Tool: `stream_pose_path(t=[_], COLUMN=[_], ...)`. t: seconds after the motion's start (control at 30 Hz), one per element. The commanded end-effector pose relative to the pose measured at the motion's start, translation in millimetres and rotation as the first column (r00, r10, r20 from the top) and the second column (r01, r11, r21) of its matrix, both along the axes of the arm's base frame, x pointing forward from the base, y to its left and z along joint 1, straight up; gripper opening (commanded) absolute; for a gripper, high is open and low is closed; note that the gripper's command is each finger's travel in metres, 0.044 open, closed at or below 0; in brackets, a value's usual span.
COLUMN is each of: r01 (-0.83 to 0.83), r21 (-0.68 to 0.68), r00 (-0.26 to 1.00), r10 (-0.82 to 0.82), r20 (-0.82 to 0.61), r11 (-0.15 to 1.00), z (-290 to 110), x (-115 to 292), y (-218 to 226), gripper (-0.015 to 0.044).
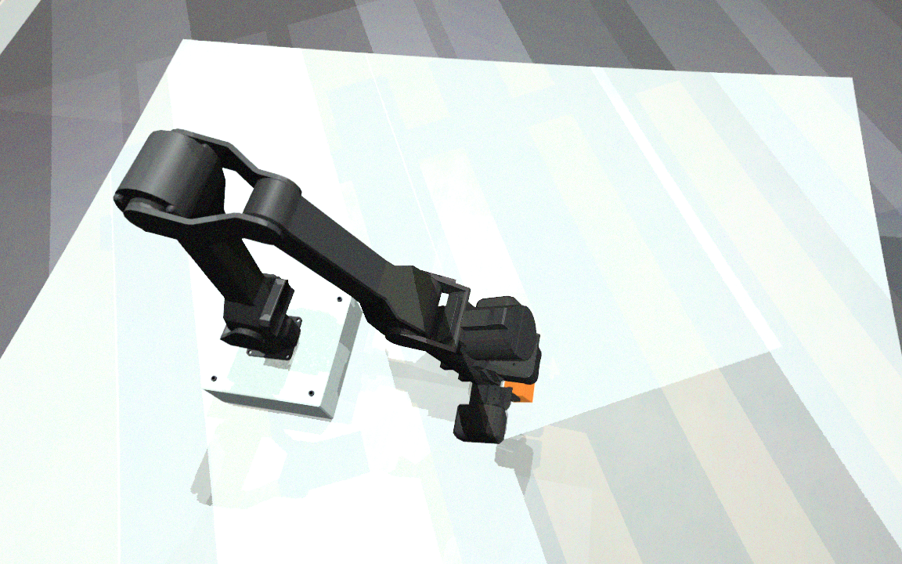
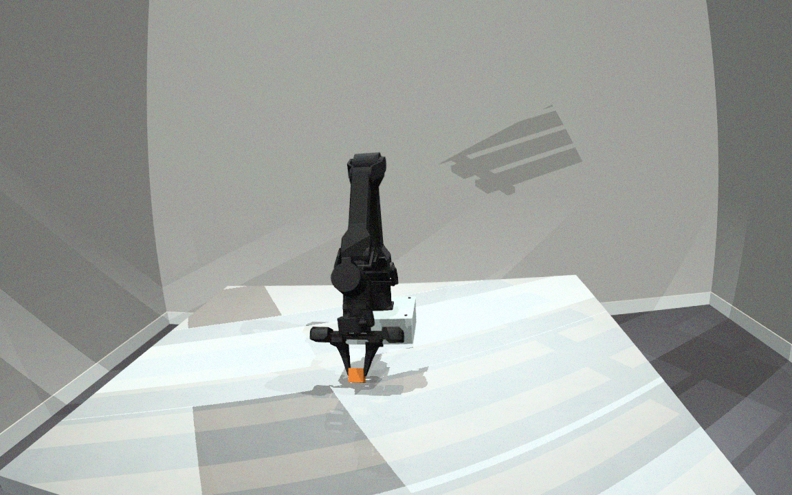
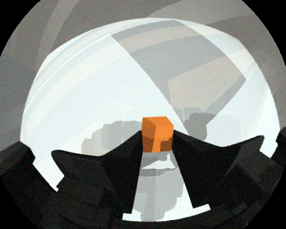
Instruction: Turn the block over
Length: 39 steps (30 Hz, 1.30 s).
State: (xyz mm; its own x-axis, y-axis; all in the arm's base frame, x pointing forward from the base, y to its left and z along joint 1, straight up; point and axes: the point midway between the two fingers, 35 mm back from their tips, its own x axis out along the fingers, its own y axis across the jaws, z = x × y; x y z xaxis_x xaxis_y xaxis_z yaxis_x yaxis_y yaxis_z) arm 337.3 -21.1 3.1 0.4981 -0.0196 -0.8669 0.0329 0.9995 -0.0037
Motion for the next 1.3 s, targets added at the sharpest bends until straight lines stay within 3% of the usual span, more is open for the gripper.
stream_pose_path(t=[0.0,0.67,1.27], r01=[-0.007,-0.005,-0.005], r21=[0.0,-0.007,-0.016], r00=[1.0,0.96,0.868], r10=[0.007,0.007,0.012], r20=[0.025,0.279,0.497], r11=[1.0,1.0,1.0], z=[1.7,-31.6,-29.9], x=[-0.4,13.2,-1.5], y=[0.6,-0.5,0.6], gripper=[0.0,0.0,0.0])
